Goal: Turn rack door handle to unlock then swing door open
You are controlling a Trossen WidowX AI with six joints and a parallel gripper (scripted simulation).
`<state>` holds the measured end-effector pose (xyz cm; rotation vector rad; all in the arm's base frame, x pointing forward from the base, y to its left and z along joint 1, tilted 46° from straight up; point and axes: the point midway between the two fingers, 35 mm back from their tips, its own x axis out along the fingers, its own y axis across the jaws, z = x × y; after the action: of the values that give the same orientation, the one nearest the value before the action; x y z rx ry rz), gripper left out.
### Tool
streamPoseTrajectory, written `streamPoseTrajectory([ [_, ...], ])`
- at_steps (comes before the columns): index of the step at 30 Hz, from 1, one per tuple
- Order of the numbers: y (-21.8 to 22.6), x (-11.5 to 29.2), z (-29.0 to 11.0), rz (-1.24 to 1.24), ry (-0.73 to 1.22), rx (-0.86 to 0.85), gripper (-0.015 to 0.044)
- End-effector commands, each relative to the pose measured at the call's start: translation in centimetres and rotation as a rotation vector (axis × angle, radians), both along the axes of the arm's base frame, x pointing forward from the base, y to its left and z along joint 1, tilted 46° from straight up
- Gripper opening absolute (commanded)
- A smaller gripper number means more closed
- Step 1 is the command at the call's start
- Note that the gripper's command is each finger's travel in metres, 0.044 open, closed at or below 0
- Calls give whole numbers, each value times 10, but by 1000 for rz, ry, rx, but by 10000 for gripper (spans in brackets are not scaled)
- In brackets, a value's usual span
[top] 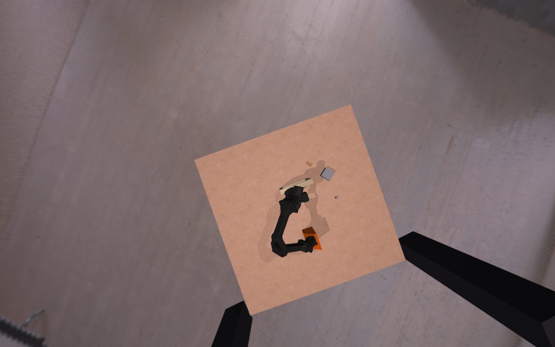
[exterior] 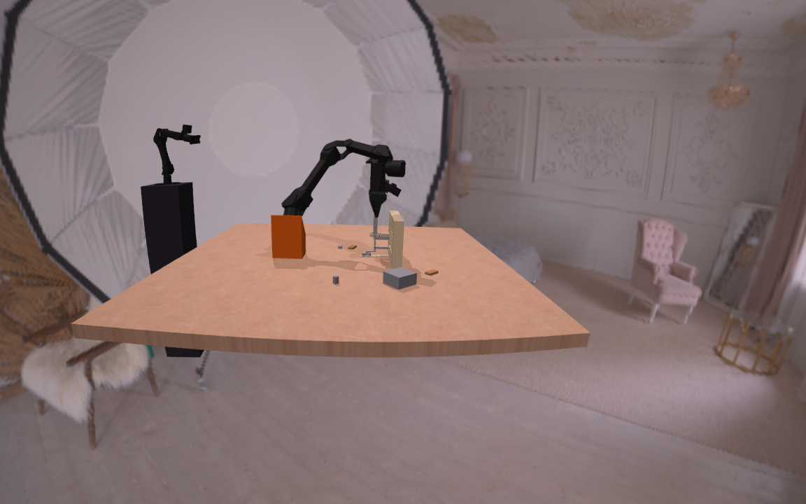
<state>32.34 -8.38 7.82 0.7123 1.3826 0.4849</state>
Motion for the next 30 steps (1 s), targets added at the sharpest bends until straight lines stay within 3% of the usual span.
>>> streamPoseTrajectory([
  [1,6,1,-5,-1,2,5,285],
  [24,32,4,-29,-1,1,8,285],
  [30,32,4,-29,-1,1,8,128],
])
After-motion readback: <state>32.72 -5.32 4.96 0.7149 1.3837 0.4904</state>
